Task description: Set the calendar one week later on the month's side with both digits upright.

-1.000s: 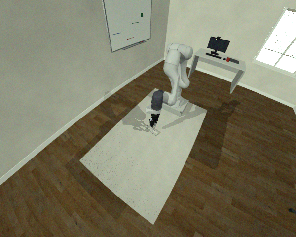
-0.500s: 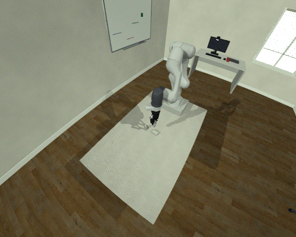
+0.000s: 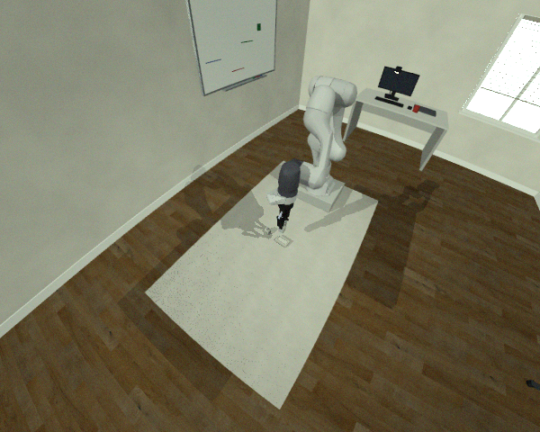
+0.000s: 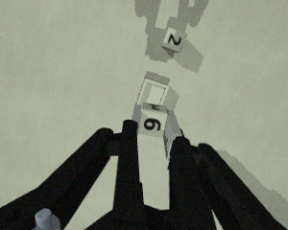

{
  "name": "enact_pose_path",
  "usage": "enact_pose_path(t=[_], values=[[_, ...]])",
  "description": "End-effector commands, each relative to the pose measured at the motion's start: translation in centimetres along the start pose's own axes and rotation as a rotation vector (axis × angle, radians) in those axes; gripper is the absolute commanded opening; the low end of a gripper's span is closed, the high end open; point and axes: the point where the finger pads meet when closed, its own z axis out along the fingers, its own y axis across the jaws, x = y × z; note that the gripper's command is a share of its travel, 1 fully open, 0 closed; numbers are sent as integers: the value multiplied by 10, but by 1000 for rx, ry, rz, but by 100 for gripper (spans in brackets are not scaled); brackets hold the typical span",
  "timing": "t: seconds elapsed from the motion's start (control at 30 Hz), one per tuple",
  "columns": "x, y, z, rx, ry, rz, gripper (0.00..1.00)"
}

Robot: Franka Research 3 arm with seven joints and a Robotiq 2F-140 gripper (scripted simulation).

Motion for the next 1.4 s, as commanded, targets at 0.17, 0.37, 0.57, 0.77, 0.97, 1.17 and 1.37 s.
enact_pose_path(t=[0.17,0.37,0.57,0.77,0.97,1.17,1.37], values=[[-7,-2,0,1,-11,-261,16],[-11,-3,0,1,-10,-363,16],[-14,-4,1,1,-10,-458,16],[-18,-5,1,1,-9,-561,16],[-21,-6,2,1,-9,-644,16],[-25,-7,2,2,-9,-755,16],[-29,-7,2,2,-9,-859,16]])
